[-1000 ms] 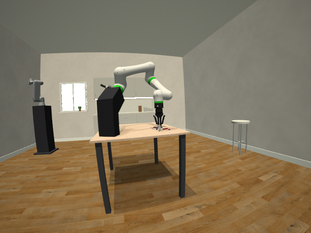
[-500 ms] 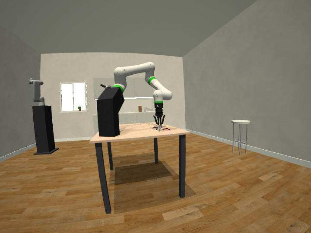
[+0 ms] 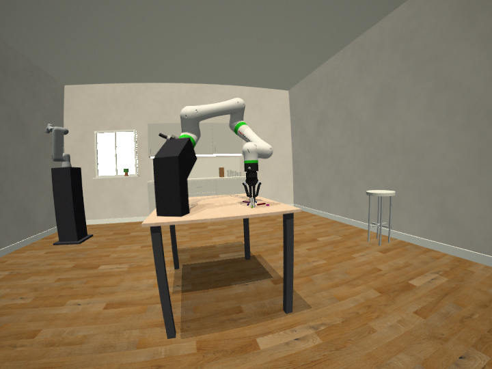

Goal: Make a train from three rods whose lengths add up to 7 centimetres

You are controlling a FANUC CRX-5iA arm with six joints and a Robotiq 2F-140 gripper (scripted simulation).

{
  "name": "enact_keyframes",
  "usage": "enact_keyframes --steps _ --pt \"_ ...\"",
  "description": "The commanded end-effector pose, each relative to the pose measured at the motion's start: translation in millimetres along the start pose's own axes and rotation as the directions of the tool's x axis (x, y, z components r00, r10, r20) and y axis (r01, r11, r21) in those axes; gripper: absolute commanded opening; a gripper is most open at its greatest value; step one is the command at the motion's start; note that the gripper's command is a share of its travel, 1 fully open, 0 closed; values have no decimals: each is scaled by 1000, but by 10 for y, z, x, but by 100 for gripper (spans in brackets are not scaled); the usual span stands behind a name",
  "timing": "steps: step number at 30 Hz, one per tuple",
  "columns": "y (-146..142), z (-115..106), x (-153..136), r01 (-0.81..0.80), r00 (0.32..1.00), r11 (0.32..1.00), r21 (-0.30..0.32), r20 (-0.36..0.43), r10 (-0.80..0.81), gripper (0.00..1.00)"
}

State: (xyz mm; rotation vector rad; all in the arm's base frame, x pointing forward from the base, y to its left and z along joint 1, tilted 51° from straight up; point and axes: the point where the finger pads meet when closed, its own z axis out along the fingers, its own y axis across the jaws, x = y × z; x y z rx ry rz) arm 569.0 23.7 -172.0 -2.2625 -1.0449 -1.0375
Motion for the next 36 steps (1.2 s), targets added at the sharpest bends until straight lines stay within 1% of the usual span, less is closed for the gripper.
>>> enact_keyframes --steps 1,4,7,10,13,15,20,23,26,36 --pt "2 -1 -1 0 1000 1000 0 0 0 3" --pt "2 -17 -1 0 1000 1000 0 0 0 3" --pt "2 -101 -1 0 1000 1000 0 0 0 3" --pt "2 -268 -1 0 1000 1000 0 0 0 3" --pt "2 -489 -1 0 1000 1000 0 0 0 3" --pt "2 -489 -1 0 1000 1000 0 0 0 3" --pt "2 -842 -1 0 1000 1000 0 0 0 3" --pt "2 -964 -1 0 1000 1000 0 0 0 3" --pt "2 -1000 -1 0 1000 1000 0 0 0 3" --pt "4 -1001 17 1 1000 1000 0 1 -1 3"
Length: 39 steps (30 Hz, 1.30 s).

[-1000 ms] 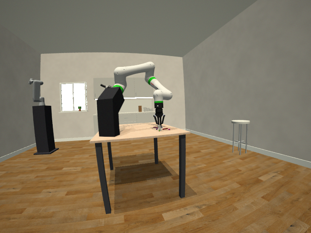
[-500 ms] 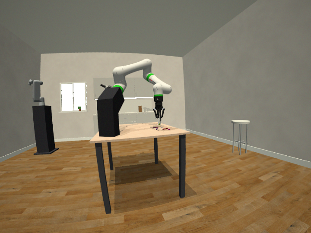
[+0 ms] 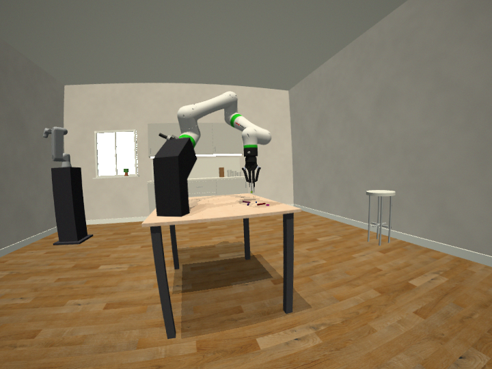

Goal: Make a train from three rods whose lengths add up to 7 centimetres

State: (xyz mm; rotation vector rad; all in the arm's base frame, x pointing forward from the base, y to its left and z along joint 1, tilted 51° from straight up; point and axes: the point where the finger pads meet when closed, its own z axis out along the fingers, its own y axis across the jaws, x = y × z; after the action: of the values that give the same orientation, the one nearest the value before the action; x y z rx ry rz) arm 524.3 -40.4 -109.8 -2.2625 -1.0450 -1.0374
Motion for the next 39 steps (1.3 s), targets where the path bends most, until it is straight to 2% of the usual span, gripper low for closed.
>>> enact_keyframes --steps 1,2,3,11,13,14,25,39 --pt "14 1 120 10 1000 1000 1 4 -10 3" --pt "29 7 346 28 1000 1000 2 10 -28 3" --pt "32 10 448 36 999 999 3 12 -36 3" --pt "1 21 1131 87 996 996 3 18 -87 3" --pt "1 21 1131 87 996 996 3 18 -87 3" --pt "-36 21 1397 105 994 994 3 17 -105 3" --pt "-264 -7 2331 164 986 986 -3 -1 -164 3" --pt "-268 -6 2343 165 986 986 -3 -1 -165 3"
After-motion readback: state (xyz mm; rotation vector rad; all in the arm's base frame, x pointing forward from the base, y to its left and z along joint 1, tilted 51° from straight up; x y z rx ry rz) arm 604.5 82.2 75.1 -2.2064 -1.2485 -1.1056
